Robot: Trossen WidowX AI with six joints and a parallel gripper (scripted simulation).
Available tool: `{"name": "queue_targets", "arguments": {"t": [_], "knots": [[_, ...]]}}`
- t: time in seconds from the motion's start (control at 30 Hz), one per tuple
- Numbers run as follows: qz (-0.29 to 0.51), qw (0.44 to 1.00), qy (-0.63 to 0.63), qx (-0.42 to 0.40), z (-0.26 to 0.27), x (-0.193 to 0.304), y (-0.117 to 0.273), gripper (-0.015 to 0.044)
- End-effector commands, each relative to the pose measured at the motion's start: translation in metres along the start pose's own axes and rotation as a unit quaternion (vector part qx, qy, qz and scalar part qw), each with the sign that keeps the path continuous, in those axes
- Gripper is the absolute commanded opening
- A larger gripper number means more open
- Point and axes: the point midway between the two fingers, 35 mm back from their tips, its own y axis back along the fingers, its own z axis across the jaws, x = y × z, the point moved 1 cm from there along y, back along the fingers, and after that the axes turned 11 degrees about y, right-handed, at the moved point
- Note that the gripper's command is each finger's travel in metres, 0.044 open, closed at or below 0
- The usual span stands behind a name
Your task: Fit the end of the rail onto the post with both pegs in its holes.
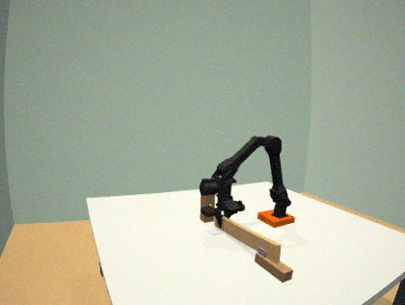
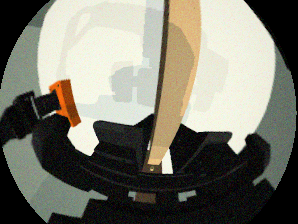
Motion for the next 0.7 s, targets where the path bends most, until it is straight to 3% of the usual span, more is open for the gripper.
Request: {"name": "queue_targets", "arguments": {"t": [0.0, 0.67], "knots": [[-0.001, 1.0, 0.001, 0.006, -0.004, 0.0, 0.006, 0.0], [-0.001, 1.0, 0.001, 0.006, -0.006, 0.0, 0.016, 0.0]]}}
